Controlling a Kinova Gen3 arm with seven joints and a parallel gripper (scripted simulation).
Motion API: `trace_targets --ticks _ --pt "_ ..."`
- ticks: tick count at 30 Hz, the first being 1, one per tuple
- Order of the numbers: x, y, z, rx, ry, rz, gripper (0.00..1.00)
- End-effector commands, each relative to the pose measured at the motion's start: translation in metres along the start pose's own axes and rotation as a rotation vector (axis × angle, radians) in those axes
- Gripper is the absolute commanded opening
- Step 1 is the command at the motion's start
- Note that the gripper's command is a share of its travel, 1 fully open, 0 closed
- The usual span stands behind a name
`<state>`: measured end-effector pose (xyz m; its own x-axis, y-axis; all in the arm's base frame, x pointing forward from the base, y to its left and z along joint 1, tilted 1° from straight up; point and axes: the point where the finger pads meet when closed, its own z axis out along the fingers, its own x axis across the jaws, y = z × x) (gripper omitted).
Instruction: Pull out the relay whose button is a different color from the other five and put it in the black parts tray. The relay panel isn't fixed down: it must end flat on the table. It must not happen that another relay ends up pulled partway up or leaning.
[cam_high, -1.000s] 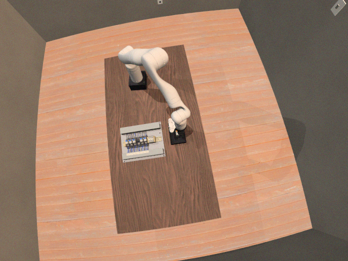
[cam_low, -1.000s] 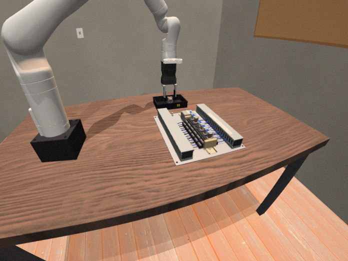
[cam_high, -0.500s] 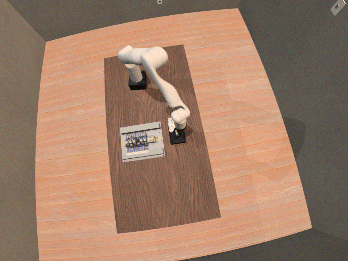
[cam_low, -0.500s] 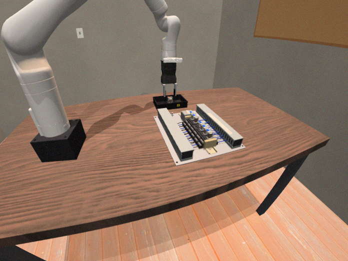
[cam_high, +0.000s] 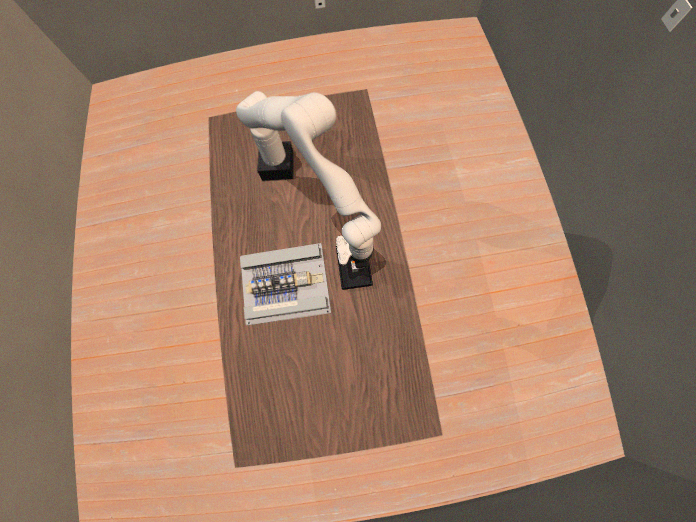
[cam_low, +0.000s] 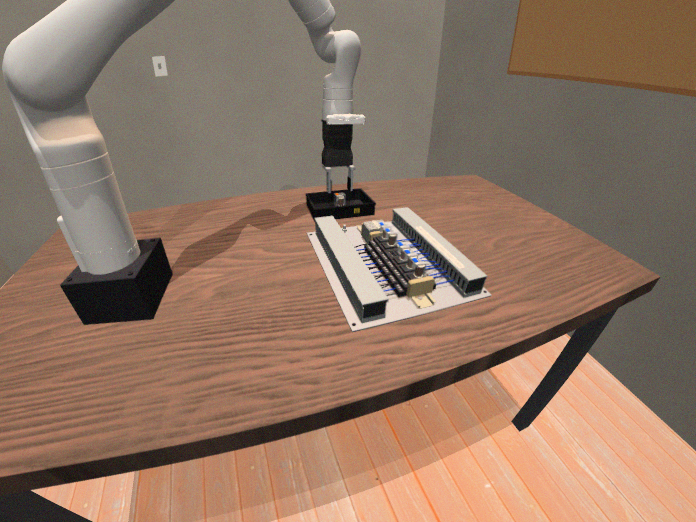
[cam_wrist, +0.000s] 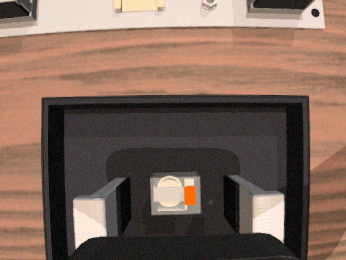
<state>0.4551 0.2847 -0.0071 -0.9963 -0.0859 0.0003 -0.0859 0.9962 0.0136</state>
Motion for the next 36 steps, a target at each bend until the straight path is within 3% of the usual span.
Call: trace_targets --ticks 1,22,32,36 --pt "-0.001 0.0 -0.001 -0.001 -0.002 0.0 0.98" --pt "-0.001 0.0 -0.004 -0.001 -0.002 0.0 0.98" --pt "-0.001 0.0 -0.052 -0.001 -0.002 0.0 0.98" --pt "-0.001 0.0 -0.063 -0.001 -0.002 0.0 0.98"
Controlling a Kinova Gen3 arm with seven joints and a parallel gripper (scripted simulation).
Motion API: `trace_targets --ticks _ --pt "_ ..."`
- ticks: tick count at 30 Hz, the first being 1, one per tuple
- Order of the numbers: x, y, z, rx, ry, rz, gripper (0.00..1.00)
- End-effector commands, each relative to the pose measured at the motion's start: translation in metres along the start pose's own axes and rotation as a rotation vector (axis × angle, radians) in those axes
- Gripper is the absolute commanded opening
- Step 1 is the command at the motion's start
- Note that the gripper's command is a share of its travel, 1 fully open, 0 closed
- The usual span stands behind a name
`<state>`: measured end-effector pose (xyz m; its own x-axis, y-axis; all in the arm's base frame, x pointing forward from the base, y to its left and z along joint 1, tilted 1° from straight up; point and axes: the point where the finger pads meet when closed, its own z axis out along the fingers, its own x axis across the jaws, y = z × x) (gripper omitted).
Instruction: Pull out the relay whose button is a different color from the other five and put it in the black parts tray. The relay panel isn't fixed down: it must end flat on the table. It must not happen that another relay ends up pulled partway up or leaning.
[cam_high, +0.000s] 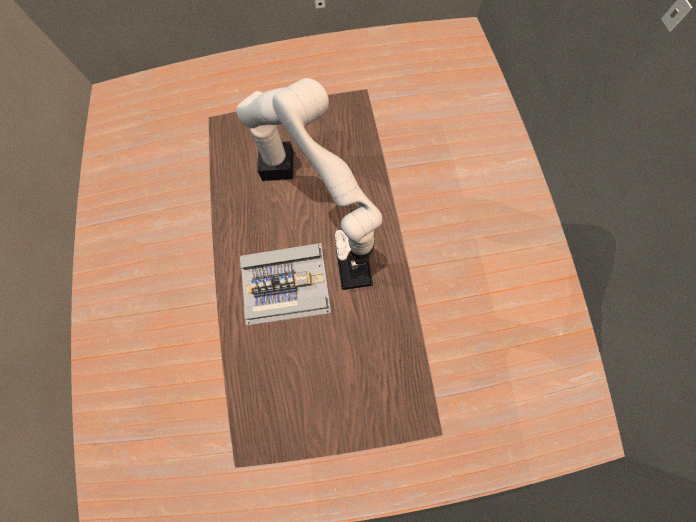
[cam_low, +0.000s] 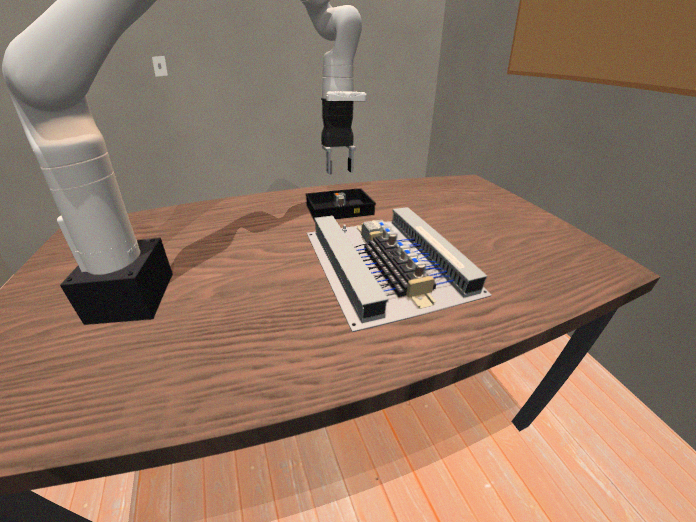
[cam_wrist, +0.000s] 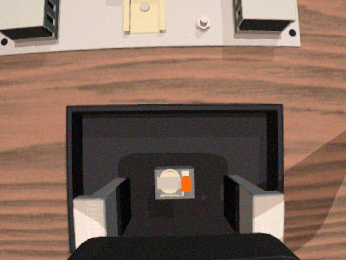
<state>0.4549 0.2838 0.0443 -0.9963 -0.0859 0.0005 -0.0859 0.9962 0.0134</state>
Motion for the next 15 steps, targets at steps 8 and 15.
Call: trace_targets --ticks 8,15 --pt "-0.001 0.0 -0.03 -0.001 -0.002 0.0 0.98" --pt "-0.001 0.0 -0.03 -0.001 -0.002 0.0 0.98"
